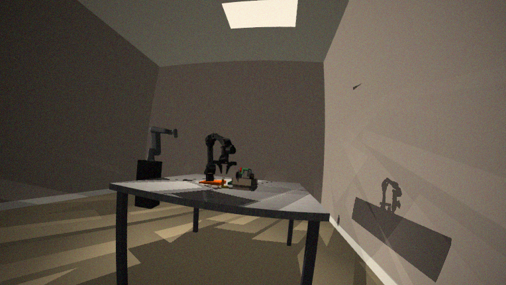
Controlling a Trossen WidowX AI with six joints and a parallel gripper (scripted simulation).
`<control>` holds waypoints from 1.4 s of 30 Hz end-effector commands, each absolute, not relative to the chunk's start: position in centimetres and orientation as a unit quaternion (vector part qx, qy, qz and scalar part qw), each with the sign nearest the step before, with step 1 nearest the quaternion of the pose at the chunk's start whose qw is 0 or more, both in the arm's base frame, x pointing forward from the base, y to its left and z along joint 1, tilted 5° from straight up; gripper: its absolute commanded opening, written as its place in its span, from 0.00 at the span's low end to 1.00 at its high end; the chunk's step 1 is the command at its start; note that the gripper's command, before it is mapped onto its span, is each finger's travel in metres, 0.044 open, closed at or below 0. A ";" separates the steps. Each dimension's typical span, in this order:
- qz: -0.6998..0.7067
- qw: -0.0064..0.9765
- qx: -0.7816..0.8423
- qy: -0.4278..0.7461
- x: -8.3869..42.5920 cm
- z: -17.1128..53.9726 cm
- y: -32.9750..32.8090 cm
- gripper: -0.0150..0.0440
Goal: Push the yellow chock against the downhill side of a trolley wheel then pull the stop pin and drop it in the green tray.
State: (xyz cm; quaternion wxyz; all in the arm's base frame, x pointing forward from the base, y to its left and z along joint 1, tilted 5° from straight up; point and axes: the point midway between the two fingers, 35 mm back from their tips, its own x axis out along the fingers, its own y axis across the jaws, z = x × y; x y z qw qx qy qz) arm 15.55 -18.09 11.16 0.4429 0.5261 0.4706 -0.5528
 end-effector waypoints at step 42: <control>-0.557 0.435 0.525 0.475 14.8 5.5 -17.8 0.58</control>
